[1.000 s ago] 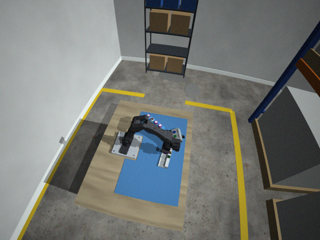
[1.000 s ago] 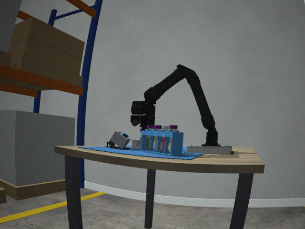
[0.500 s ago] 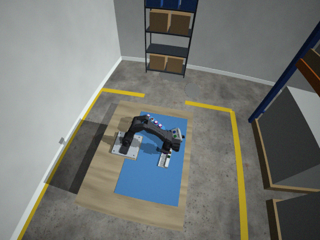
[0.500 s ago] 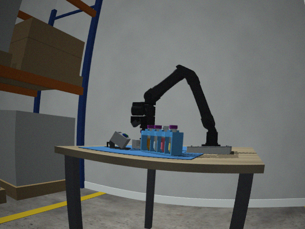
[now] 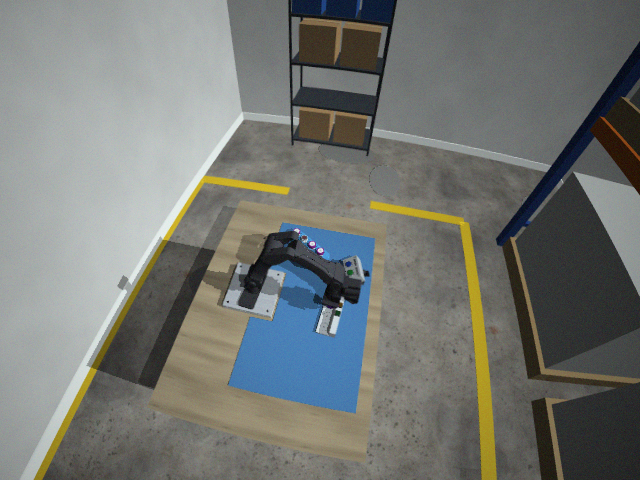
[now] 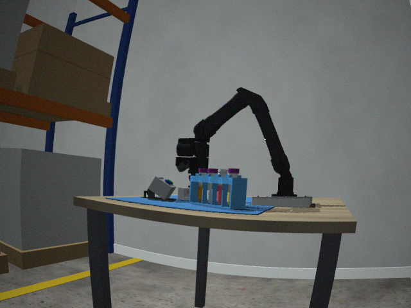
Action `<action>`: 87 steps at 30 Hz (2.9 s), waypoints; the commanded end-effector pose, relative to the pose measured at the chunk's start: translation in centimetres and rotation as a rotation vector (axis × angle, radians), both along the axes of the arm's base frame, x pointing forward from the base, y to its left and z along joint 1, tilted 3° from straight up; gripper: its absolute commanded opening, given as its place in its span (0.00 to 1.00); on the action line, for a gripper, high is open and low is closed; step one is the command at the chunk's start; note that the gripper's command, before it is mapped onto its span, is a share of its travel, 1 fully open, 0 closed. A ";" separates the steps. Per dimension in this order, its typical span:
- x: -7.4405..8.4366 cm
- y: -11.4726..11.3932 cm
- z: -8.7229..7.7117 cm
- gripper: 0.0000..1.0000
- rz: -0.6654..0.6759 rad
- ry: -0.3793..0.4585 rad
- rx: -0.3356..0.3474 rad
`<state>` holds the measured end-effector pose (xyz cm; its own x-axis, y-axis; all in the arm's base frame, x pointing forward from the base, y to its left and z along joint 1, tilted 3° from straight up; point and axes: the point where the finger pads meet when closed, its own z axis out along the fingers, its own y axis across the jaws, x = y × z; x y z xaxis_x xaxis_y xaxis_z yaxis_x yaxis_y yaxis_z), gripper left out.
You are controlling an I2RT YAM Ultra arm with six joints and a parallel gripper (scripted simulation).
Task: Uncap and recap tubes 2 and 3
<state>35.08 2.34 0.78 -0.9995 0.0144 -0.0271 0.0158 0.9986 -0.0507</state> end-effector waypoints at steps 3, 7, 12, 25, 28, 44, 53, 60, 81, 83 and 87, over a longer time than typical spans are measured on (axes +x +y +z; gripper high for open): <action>0.4 0.0 0.3 0.00 0.001 -0.019 0.003; 0.4 0.0 0.3 0.47 0.001 -0.019 0.002; 0.4 0.0 0.3 0.47 0.001 -0.019 0.002; 0.3 0.1 2.3 0.47 0.001 -0.020 0.003; 0.2 0.2 3.8 0.47 0.001 -0.020 0.003; -0.1 0.5 10.7 0.47 0.001 -0.020 0.003; -0.2 0.7 14.0 0.47 0.001 -0.020 0.003; -0.2 0.7 14.0 0.47 0.001 -0.020 0.003; -4.4 6.9 13.5 0.49 -0.748 -0.054 0.031; -5.3 8.3 13.4 0.49 -0.803 -0.056 0.033; -7.1 11.1 13.2 0.49 -0.803 -0.055 0.034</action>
<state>28.70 11.78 13.35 -0.7412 0.6694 -0.0504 0.6711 0.7407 -0.0315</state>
